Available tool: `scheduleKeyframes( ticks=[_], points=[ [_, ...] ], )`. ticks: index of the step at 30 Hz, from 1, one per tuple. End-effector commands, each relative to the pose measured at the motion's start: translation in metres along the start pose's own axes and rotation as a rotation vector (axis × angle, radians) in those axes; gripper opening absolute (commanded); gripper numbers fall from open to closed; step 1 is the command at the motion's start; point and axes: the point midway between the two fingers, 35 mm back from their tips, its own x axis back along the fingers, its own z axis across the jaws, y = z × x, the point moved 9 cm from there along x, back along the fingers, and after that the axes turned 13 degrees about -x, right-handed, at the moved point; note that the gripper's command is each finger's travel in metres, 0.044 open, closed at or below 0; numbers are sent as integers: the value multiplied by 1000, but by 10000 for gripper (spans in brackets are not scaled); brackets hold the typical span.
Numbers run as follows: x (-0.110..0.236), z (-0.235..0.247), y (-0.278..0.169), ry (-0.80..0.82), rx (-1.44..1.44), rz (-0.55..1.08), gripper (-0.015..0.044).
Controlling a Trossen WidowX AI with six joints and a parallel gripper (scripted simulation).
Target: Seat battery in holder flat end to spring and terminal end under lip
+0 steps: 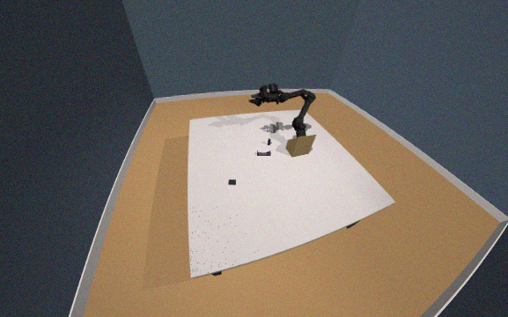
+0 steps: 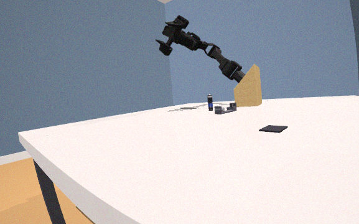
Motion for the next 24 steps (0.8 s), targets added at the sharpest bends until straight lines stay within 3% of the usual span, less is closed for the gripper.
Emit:
scheduleKeyframes(
  ticks=[1, 4, 8, 15, 20, 24],
  points=[
    [-1, 0, -2, -8, -16, 14, 374],
    [-17, -5, -28, -143, -225, 199, 295],
    [-32, -11, -72, -464, -508, 435, 190],
    [-31, -18, -121, -1000, -700, 545, 6],
    [-22, -21, -146, -1403, -679, 437, 0],
    [-18, -21, -153, -1573, -608, 312, 0]
  ],
)
